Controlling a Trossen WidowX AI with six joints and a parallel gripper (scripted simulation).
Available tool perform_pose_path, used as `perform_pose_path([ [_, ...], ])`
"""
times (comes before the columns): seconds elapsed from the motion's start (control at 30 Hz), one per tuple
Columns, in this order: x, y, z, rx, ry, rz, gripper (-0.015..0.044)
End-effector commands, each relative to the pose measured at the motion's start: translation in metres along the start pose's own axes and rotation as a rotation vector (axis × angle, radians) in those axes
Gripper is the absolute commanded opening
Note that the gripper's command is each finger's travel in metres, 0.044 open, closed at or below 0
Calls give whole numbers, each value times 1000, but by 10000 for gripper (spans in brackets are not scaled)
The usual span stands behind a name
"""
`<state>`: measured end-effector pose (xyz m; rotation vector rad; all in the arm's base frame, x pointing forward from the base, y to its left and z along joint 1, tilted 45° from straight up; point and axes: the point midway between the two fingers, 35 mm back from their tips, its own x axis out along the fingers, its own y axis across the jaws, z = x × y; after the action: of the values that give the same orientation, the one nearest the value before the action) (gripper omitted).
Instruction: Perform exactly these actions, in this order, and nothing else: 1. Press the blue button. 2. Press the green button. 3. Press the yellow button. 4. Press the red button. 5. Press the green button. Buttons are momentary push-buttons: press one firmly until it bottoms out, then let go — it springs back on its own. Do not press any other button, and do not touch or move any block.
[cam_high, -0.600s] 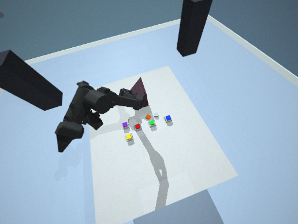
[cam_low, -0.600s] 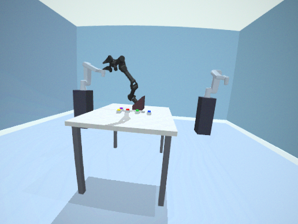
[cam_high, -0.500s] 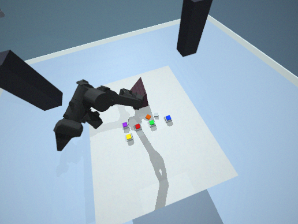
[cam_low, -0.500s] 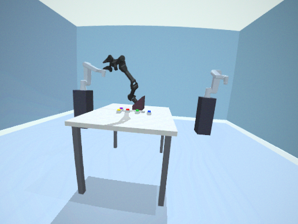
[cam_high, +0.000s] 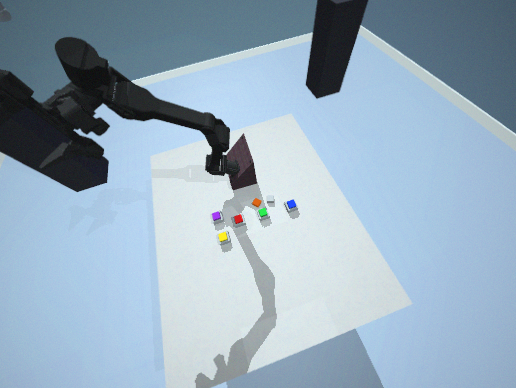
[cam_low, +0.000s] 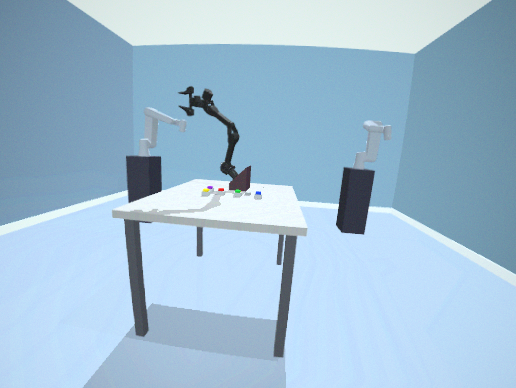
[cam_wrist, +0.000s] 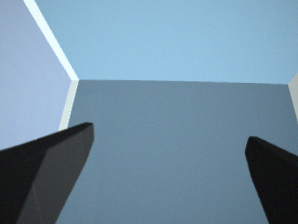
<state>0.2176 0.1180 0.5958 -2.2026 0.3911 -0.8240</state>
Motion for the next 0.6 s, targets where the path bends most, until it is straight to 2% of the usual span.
perform_pose_path([
  [0.0, -8, 6, -70, 339, 7, -55, 400],
  [0.13, -4, 26, -125, 648, -1, -74, 400],
  [0.3, 19, 72, -178, 1033, -12, -43, 400],
  [0.43, 48, 120, -200, 1325, -16, 30, 400],
  [0.57, 82, 171, -200, 1586, -10, 143, 400],
])
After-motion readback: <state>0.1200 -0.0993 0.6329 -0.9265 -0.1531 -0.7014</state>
